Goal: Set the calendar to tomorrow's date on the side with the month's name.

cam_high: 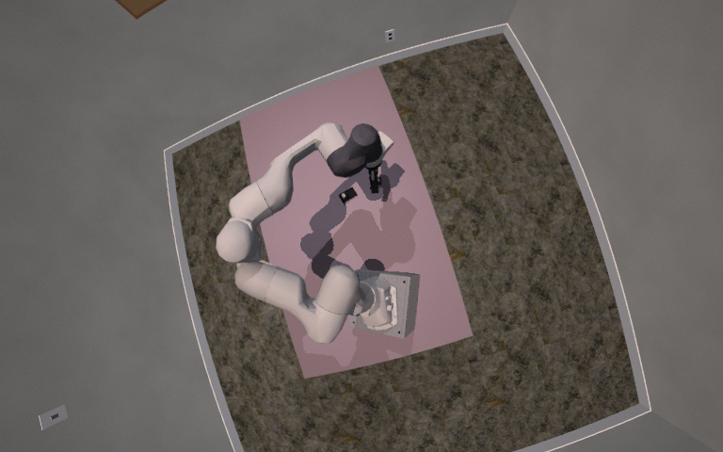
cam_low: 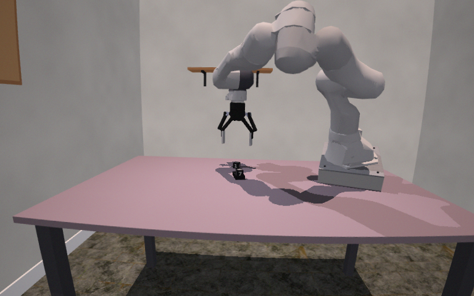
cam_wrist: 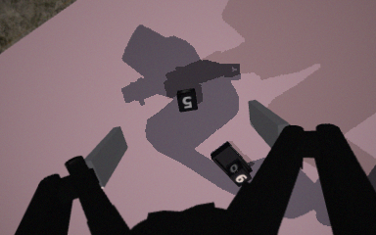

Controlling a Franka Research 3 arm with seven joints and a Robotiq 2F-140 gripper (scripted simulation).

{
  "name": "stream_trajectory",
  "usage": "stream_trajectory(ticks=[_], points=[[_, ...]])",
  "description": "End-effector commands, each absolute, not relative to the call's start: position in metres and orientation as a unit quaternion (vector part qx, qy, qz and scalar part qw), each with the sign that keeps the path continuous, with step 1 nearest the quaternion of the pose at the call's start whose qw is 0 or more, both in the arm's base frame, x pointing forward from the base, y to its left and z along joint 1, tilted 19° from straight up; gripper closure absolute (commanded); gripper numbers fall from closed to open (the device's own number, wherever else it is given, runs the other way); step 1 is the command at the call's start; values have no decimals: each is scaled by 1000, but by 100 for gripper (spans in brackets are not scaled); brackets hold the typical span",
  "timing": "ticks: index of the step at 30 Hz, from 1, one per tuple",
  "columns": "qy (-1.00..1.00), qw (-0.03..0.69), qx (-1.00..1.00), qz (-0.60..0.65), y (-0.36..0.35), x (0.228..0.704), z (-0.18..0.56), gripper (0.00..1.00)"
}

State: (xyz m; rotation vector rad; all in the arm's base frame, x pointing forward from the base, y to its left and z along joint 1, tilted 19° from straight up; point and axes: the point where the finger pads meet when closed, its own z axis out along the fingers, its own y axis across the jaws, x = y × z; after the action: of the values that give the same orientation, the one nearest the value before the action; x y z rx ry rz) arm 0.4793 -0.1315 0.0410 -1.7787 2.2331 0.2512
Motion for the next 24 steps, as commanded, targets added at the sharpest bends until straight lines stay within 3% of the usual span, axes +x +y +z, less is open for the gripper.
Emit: stream_trajectory(ticks=[1, 13, 14, 24], points=[[774, 137, -612, 89, -131, 478, 41, 0], [786, 135, -597, 91, -128, 477, 32, 0], [786, 135, -597, 91, -128, 477, 32, 72], [786, 135, -597, 91, -128, 477, 32, 72]])
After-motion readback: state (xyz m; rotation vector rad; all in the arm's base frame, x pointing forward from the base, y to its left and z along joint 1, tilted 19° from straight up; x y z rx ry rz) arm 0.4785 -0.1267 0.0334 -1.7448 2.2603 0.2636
